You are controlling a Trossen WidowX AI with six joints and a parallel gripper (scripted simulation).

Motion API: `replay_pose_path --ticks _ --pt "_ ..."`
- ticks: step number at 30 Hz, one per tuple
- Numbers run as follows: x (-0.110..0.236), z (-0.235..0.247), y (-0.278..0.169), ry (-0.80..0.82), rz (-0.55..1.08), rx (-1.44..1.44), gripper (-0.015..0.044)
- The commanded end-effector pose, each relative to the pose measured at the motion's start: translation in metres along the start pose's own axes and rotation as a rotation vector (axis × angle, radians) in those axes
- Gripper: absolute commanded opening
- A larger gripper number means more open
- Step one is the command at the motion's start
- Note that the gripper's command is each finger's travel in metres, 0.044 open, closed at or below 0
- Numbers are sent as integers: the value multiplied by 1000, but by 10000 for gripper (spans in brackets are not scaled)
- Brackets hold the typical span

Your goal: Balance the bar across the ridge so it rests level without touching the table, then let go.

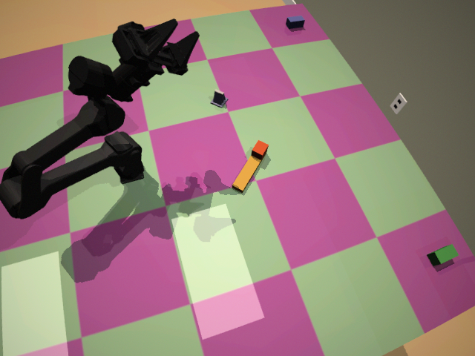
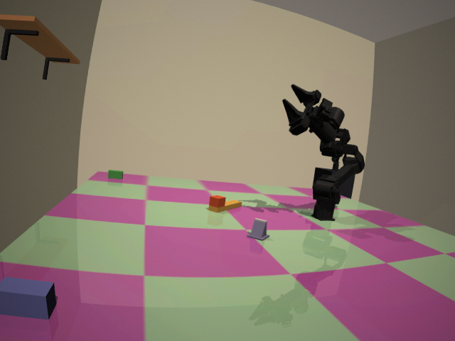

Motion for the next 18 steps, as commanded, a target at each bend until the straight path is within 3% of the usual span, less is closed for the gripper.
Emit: replay_pose_path --ticks 1,4,18 --pt "0 0 0 3 0 -3 374" --pt "-7 2 1 38 9 -44 315" --pt "-42 18 3 240 120 -309 315"
Point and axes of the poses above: the point midway between the two fingers, 35 mm back from their tips, its own x axis back along the fingers, its own z axis across the jaws, y = z × x, the point moved 10 cm from there along x, back along the fingers, and after that the axes turned 6 degrees about x, right-handed, at the moved point
